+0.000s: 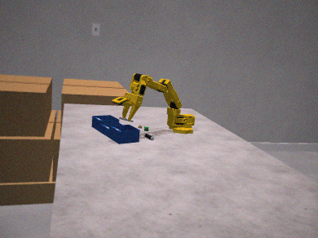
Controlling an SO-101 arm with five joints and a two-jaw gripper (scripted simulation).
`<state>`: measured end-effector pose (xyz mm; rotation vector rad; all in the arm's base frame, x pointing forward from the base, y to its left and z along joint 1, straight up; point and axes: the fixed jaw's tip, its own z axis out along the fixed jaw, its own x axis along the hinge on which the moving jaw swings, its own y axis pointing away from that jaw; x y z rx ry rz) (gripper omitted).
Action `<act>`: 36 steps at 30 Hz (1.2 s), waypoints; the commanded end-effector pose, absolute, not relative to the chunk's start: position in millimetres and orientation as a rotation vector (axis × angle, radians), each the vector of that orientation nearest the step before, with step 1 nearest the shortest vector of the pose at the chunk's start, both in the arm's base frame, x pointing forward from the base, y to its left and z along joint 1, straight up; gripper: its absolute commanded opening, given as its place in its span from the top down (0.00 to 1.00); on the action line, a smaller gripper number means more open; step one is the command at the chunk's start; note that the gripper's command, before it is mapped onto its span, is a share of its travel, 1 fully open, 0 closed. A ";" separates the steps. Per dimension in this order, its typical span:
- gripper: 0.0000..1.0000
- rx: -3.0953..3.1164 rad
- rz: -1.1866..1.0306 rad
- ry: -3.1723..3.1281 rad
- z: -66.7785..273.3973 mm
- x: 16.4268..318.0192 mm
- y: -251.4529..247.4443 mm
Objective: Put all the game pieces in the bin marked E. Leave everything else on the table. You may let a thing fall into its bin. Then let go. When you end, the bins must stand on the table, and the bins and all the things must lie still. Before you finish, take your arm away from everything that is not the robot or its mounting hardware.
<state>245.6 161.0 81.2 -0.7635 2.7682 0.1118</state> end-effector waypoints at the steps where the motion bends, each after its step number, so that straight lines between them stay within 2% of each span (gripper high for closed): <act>1: 1.00 -0.771 0.137 2.696 98.0 248.4 165.0; 36: 1.00 -0.782 0.122 2.737 77.1 246.7 163.9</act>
